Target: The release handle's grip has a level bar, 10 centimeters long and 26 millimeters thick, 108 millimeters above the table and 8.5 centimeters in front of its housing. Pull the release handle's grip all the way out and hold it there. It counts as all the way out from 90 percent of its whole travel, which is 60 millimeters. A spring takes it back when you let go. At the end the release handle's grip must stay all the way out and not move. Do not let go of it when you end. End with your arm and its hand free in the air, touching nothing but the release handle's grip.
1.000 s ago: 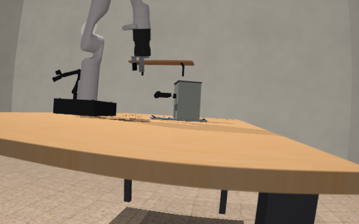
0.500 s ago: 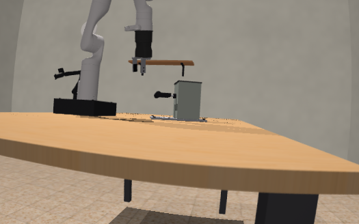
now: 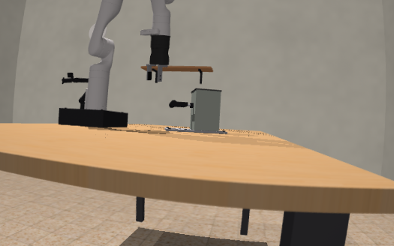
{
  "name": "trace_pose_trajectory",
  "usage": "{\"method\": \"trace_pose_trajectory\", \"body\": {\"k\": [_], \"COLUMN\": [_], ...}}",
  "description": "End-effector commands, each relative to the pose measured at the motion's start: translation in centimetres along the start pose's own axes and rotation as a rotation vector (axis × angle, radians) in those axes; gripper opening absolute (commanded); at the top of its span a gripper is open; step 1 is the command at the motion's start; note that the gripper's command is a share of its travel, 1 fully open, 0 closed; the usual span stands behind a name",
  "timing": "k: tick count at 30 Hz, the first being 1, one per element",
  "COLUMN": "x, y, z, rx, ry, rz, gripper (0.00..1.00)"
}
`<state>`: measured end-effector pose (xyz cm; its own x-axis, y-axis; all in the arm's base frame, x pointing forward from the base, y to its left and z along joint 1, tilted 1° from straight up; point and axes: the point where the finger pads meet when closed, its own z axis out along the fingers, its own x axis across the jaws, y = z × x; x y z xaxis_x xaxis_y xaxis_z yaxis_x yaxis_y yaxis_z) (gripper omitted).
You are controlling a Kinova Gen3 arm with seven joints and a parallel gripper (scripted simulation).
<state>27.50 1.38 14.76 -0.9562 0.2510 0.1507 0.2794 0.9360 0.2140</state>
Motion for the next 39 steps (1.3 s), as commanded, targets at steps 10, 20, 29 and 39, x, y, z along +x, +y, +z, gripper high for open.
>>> {"method": "trace_pose_trajectory", "body": {"k": [10, 20, 29, 39], "x": [-0.3, -0.8, -1.1, -1.4], "y": [0.4, 1.3, 1.8, 2.3], "z": [0.3, 0.8, 1.0, 1.2], "rx": [0.028, 0.079, 0.101, 0.121], "ry": [-0.002, -0.008, -0.012, -0.017], "rz": [-0.066, -0.189, -0.247, -0.303], "gripper": [1.00, 1.00, 1.00, 1.00]}}
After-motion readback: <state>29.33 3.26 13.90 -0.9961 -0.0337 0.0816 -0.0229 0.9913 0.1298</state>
